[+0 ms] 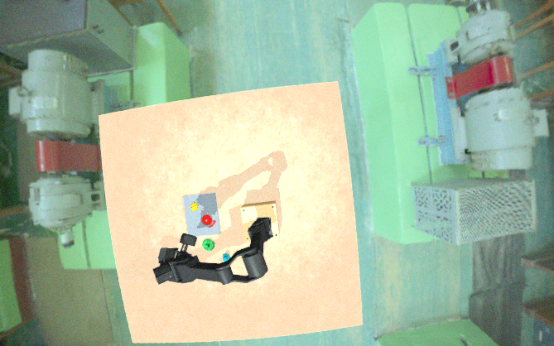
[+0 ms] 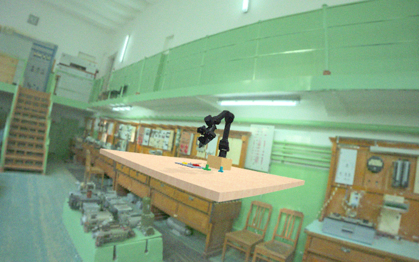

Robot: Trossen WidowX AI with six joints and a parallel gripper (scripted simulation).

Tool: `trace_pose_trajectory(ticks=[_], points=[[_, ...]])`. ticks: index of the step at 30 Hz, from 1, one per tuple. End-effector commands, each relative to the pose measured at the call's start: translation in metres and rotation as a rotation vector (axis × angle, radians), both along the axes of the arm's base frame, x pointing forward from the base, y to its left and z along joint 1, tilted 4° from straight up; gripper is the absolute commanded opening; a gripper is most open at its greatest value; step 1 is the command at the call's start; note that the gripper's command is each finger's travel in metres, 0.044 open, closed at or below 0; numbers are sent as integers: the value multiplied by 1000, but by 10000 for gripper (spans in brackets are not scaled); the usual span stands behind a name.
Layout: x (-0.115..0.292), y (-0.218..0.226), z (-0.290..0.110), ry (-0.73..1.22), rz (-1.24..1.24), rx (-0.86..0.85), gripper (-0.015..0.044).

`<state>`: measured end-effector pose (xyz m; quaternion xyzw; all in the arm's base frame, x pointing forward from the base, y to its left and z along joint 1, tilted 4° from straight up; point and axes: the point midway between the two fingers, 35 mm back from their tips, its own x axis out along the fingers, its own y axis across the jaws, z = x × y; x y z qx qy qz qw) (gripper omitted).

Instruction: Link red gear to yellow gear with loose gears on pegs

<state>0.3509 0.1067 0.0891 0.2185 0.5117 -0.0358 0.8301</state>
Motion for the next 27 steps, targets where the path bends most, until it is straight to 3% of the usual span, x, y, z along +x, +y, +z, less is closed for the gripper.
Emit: trace_pose_trajectory(ticks=[1, 5, 27], points=[[-34, 19, -64, 363, -118, -35, 440], [-54, 21, -92, 541, -194, -92, 440], [-57, 25, -115, 547, -196, -94, 440]])
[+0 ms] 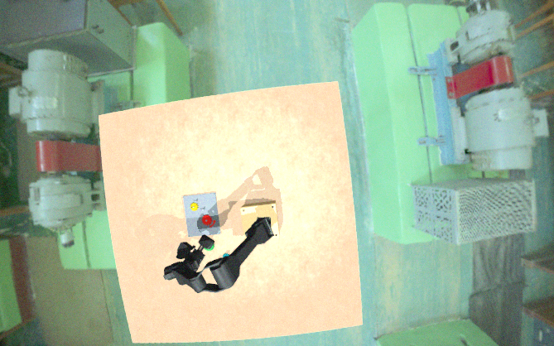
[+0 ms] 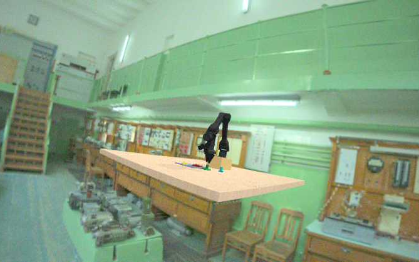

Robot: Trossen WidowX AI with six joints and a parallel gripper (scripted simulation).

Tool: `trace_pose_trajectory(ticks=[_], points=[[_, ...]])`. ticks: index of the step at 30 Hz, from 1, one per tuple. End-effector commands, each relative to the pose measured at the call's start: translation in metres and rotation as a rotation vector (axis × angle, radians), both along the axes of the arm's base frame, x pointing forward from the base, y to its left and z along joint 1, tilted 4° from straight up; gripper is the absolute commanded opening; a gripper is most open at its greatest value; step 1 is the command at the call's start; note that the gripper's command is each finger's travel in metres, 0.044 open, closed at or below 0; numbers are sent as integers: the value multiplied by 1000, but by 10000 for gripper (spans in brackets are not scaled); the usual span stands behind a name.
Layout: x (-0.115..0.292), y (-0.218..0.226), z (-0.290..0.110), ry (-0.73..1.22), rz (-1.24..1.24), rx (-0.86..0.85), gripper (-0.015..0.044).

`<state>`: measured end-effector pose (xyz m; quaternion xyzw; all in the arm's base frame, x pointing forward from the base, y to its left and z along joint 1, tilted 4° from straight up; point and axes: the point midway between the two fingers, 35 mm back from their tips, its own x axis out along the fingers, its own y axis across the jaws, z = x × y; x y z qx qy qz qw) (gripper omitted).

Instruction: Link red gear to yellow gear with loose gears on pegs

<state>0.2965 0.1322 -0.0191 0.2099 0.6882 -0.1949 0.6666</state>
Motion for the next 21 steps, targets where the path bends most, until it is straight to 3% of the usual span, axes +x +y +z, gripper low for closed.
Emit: trace_pose_trajectory(ticks=[1, 20, 21], points=[[-2, 0, -8, 9, -4, 0, 440], [-3, 0, -27, 9, -4, 0, 440], [-3, 0, -27, 9, -4, 0, 414]])
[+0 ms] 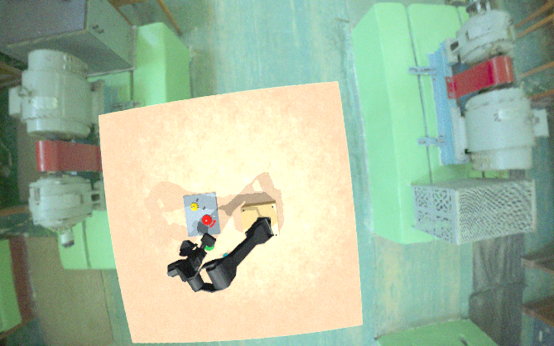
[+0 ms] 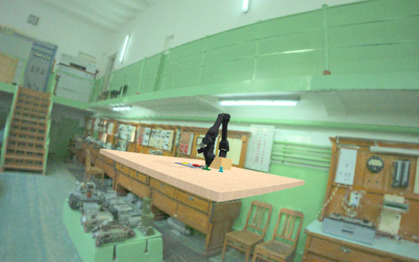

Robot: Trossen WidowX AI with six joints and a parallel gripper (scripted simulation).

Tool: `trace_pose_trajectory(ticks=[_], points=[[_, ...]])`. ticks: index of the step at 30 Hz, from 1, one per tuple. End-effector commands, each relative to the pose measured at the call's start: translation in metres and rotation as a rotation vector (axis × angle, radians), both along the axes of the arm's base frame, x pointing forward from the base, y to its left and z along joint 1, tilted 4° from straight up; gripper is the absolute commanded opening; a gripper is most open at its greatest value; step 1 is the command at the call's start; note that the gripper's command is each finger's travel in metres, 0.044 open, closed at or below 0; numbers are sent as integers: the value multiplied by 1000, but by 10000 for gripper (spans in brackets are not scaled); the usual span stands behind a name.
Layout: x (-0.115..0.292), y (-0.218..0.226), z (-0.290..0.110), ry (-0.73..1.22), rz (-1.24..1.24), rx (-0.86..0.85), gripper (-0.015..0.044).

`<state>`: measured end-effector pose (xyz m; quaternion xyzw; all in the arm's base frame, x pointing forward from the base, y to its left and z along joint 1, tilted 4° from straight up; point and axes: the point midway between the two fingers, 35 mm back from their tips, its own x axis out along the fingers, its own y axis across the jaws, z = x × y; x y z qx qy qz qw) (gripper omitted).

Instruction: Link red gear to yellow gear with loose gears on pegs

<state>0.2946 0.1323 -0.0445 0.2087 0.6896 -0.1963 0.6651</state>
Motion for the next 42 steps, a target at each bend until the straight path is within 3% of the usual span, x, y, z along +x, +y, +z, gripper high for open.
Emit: trace_pose_trajectory(ticks=[1, 14, 21, 42], points=[[-1, 0, -1, 4, -4, 2, 387], [-1, 0, -1, 4, -4, 2, 46], [-1, 0, -1, 4, -4, 2, 0], [9, 6, 59, 2, -4, 3, 0]])
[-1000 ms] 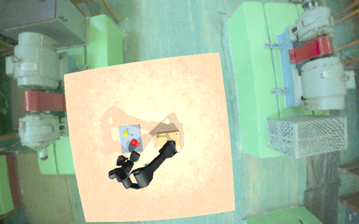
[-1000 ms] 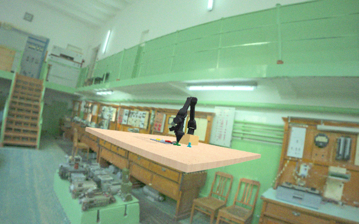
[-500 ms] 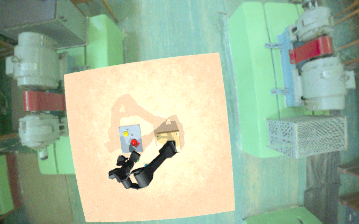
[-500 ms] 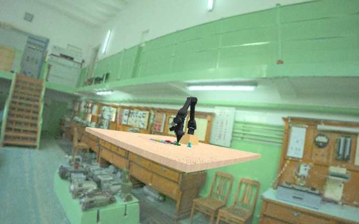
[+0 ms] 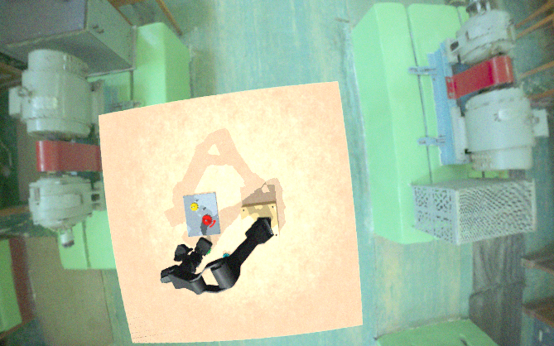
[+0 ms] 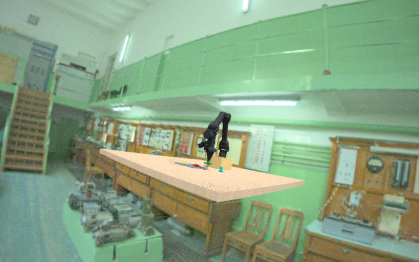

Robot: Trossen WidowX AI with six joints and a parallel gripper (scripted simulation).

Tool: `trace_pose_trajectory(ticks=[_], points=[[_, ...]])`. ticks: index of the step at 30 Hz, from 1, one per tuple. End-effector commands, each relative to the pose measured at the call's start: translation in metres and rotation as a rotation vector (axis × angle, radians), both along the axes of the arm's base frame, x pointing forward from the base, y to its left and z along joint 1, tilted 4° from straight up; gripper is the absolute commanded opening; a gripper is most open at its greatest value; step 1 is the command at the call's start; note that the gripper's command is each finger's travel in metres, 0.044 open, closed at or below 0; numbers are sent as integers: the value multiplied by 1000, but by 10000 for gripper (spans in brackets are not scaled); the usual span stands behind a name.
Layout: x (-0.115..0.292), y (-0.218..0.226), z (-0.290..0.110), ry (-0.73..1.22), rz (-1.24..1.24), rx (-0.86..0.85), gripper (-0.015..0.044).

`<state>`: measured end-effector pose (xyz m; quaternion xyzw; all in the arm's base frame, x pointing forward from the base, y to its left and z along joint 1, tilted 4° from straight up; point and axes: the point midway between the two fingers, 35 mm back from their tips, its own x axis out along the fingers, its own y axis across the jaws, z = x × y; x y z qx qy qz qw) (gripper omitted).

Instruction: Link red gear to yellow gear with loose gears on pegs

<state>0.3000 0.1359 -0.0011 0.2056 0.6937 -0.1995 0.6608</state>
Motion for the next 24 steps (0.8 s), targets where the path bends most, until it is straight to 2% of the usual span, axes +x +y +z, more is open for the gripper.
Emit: trace_pose_trajectory(ticks=[1, 24], points=[[4, 3, 19, -11, -4, 8, 0], [-1, 2, 95, -11, -4, 8, 0]])
